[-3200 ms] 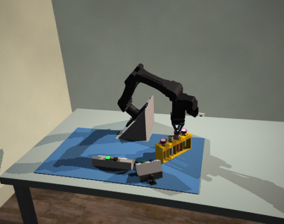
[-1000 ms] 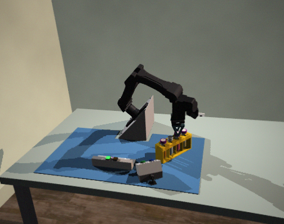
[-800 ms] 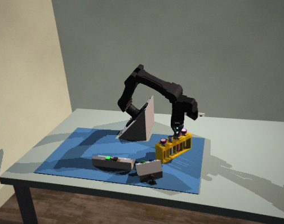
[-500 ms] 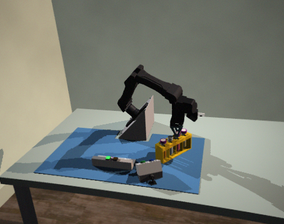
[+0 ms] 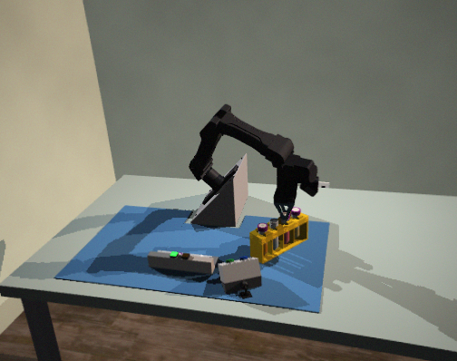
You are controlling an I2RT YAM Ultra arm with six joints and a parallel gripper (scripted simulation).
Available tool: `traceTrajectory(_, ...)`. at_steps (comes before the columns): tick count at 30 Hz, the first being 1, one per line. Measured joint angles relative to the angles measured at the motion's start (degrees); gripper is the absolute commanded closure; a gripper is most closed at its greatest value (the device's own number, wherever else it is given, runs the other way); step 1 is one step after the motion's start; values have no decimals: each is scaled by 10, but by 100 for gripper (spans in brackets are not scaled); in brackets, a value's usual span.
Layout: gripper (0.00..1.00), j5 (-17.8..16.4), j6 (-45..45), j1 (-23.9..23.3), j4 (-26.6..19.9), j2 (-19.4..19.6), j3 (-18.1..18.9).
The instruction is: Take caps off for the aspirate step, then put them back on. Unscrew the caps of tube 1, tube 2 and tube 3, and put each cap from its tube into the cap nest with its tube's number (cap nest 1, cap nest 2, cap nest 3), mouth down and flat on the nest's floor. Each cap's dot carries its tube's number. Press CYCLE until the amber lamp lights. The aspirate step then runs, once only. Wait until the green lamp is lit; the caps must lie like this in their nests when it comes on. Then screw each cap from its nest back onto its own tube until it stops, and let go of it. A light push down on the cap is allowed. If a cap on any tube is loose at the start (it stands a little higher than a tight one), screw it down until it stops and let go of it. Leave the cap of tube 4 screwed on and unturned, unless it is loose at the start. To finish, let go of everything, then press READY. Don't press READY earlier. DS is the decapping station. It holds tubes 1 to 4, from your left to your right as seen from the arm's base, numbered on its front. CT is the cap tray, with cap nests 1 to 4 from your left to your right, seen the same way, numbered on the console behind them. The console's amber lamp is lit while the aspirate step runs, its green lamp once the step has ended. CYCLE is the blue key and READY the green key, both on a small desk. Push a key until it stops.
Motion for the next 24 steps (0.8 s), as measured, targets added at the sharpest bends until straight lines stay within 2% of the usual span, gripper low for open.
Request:
traceTrajectory(13, 100, 0, 3, 0, 1, 0, 0)
traceTrajectory(24, 100, 1, 130, 0, 1, 0, -1)
